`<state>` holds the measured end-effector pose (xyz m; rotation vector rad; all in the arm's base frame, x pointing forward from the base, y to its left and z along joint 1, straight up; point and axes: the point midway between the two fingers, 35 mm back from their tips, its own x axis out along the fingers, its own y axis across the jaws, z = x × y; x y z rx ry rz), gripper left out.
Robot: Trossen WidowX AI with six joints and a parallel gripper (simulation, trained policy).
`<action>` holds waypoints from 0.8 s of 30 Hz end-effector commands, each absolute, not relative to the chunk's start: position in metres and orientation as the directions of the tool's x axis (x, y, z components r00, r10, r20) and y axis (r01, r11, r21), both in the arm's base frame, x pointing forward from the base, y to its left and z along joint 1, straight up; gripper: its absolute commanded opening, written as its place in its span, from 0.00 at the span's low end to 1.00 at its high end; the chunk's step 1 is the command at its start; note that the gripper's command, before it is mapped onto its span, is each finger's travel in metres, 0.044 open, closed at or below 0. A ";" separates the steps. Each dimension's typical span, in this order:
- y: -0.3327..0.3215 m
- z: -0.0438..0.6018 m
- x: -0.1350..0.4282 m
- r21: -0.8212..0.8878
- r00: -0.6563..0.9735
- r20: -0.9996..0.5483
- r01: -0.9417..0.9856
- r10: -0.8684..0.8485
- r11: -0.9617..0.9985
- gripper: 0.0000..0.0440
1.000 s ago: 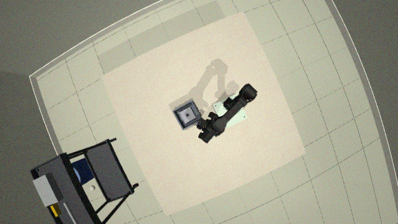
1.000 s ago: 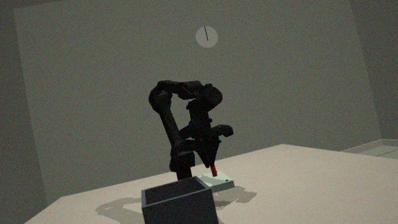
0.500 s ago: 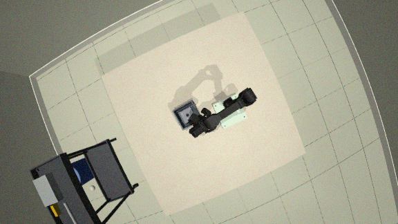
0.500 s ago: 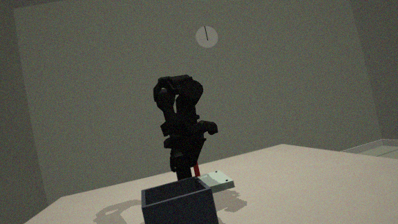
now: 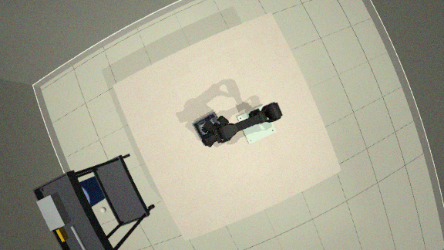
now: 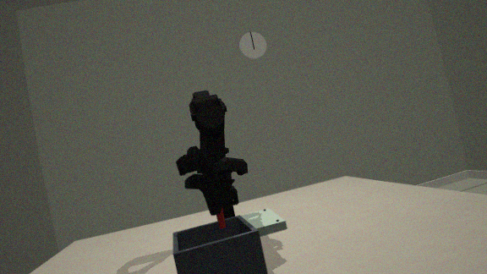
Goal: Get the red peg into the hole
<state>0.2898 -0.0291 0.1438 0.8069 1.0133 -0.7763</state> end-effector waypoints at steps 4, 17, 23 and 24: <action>-0.042 0.139 0.300 0.210 0.321 -0.931 0.860 -0.172 0.466 0.02; -0.056 0.105 0.312 0.153 0.246 -0.957 0.877 -0.151 0.456 0.08; -0.062 0.092 0.314 0.107 0.201 -0.968 0.871 -0.150 0.479 0.33; -0.063 0.092 0.315 0.102 0.196 -0.969 0.871 -0.150 0.481 0.34</action>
